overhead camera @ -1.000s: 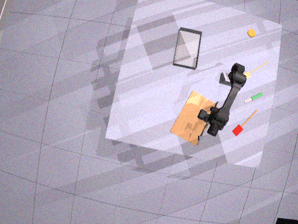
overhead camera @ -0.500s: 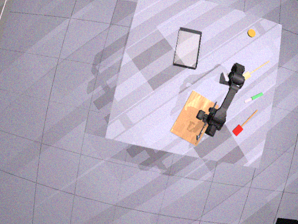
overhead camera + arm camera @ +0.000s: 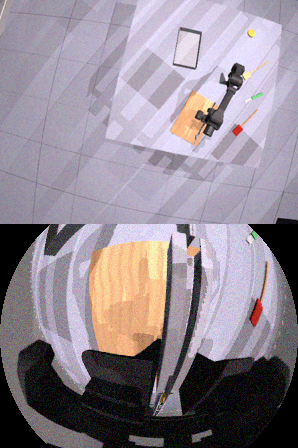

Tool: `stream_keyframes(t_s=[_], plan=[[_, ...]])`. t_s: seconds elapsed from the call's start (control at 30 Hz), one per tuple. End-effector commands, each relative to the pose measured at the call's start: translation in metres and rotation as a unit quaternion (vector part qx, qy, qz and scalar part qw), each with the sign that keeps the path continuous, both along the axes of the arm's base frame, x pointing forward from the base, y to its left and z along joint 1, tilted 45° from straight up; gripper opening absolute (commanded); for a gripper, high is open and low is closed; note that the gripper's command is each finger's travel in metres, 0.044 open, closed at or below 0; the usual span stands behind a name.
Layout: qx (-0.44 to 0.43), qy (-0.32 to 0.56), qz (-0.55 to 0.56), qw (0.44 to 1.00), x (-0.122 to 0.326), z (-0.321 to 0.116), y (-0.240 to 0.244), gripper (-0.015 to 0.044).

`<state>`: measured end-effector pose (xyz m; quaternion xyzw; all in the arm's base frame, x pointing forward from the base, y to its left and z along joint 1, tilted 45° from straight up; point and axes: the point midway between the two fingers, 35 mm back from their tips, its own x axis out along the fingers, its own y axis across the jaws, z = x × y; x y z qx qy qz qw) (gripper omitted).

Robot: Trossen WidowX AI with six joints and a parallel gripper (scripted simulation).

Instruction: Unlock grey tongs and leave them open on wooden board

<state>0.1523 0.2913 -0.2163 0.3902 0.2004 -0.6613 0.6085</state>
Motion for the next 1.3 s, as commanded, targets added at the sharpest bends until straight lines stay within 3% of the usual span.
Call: stream_keyframes(t_s=[0.0, 0.93, 1.27], plan=[[-0.003, -0.003, -0.001, 1.0, 0.001, -0.005, -0.004, -0.015], [-0.026, 0.001, -0.009, 1.0, 0.001, -0.032, -0.032, -0.015], [-0.027, 0.004, -0.01, 1.0, 0.0, -0.032, -0.032, 0.0113]])
